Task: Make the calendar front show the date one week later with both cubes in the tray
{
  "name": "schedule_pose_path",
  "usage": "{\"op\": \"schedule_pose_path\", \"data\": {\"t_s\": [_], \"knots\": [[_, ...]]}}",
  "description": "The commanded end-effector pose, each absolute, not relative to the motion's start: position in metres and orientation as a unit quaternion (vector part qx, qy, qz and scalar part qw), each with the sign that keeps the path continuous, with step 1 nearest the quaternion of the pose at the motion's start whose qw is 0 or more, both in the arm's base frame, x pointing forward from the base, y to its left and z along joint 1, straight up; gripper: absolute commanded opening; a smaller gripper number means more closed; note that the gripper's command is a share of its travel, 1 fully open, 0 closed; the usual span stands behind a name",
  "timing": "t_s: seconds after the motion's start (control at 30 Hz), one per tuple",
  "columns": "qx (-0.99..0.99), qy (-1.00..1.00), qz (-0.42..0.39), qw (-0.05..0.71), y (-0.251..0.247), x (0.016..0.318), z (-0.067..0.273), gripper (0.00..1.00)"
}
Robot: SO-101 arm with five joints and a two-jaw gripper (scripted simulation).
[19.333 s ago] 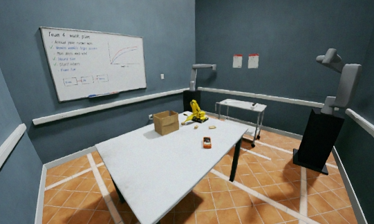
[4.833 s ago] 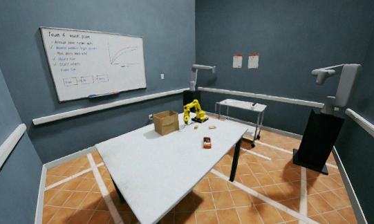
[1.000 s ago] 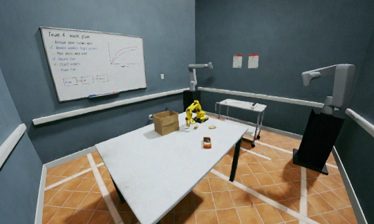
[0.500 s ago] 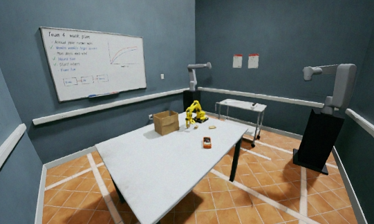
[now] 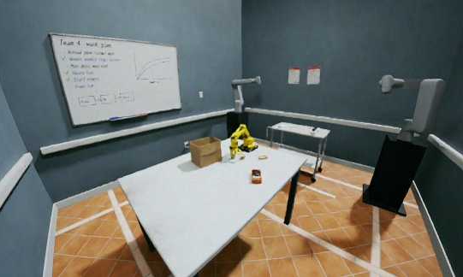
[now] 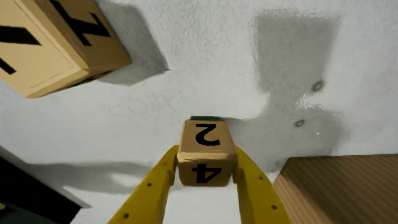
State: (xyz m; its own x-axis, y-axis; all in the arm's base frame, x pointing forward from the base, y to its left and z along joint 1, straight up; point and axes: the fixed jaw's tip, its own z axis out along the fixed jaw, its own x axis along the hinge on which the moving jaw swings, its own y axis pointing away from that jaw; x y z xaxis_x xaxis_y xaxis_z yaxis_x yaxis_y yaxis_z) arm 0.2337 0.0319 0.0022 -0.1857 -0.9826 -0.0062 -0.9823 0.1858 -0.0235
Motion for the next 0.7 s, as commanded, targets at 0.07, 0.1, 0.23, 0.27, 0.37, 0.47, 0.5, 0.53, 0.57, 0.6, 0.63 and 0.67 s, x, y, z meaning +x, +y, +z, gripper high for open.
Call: {"op": "schedule_pose_path", "data": {"t_s": [0.07, 0.1, 0.23, 0.27, 0.37, 0.47, 0.5, 0.53, 0.57, 0.6, 0.63, 0.67], "knots": [[-0.646, 0.764, -0.001, 0.001, 0.0340, 0.2296, -0.0034, 0.00], [-0.646, 0.764, -0.001, 0.001, 0.0340, 0.2296, -0.0035, 0.00], [-0.646, 0.764, -0.001, 0.001, 0.0340, 0.2296, -0.0043, 0.00], [-0.646, 0.764, -0.001, 0.001, 0.0340, 0.2296, -0.0047, 0.00], [-0.646, 0.764, -0.001, 0.001, 0.0340, 0.2296, -0.0057, 0.00], [-0.646, 0.764, -0.001, 0.001, 0.0340, 0.2296, -0.0062, 0.00], [-0.646, 0.764, -0.001, 0.001, 0.0340, 0.2296, -0.0062, 0.00], [-0.646, 0.764, -0.001, 0.001, 0.0340, 0.2296, -0.0062, 0.00], [-0.646, 0.764, -0.001, 0.001, 0.0340, 0.2296, -0.0062, 0.00], [-0.646, 0.764, -0.001, 0.001, 0.0340, 0.2296, -0.0062, 0.00], [-0.646, 0.764, -0.001, 0.001, 0.0340, 0.2296, -0.0062, 0.00], [-0.646, 0.764, -0.001, 0.001, 0.0340, 0.2296, -0.0062, 0.00]]}}
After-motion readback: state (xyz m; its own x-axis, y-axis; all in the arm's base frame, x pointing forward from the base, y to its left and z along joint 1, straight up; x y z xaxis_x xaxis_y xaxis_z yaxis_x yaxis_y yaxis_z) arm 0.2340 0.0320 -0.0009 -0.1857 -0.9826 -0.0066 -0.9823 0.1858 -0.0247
